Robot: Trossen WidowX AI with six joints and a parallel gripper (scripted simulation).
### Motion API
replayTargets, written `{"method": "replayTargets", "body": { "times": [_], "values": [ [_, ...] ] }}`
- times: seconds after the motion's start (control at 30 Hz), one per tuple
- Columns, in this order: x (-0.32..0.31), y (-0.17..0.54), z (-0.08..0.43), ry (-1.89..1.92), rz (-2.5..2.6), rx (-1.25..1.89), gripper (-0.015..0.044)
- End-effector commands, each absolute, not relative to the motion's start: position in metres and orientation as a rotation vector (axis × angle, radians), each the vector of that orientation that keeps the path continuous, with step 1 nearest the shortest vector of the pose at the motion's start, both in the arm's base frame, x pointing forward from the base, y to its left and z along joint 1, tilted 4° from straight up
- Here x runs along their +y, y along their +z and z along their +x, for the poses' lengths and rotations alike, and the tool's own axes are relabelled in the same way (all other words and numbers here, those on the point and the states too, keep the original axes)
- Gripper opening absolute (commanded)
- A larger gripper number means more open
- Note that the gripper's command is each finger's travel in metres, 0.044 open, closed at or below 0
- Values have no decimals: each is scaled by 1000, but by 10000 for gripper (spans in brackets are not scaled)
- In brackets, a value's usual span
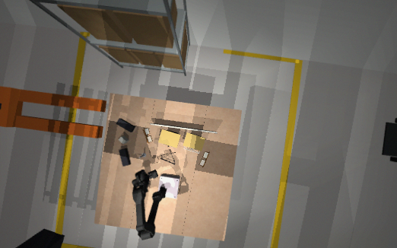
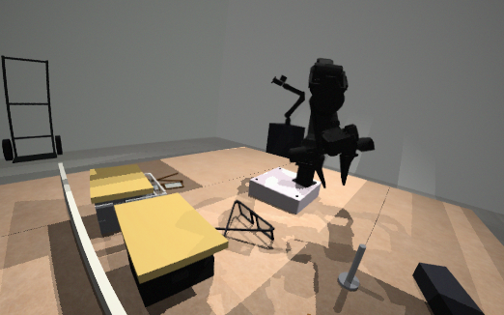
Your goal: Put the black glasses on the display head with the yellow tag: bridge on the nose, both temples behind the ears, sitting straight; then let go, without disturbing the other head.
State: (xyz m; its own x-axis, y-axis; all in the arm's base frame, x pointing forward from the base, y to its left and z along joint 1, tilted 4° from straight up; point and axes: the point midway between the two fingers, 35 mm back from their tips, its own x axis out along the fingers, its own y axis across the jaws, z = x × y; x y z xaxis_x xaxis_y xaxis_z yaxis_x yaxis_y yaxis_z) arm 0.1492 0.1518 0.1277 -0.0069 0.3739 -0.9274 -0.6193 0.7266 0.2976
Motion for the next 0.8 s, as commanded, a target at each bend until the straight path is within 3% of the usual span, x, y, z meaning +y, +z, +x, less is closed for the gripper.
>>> {"method": "replayTargets", "body": {
  "times": [0.0, 0.57, 0.77],
  "values": [
    [110, 112, 209, 880, -572, 1244, 200],
    [4, 78, 273, 1102, -1116, 1167, 200],
    [0, 76, 274, 1113, -1134, 1166, 200]
  ]
}}
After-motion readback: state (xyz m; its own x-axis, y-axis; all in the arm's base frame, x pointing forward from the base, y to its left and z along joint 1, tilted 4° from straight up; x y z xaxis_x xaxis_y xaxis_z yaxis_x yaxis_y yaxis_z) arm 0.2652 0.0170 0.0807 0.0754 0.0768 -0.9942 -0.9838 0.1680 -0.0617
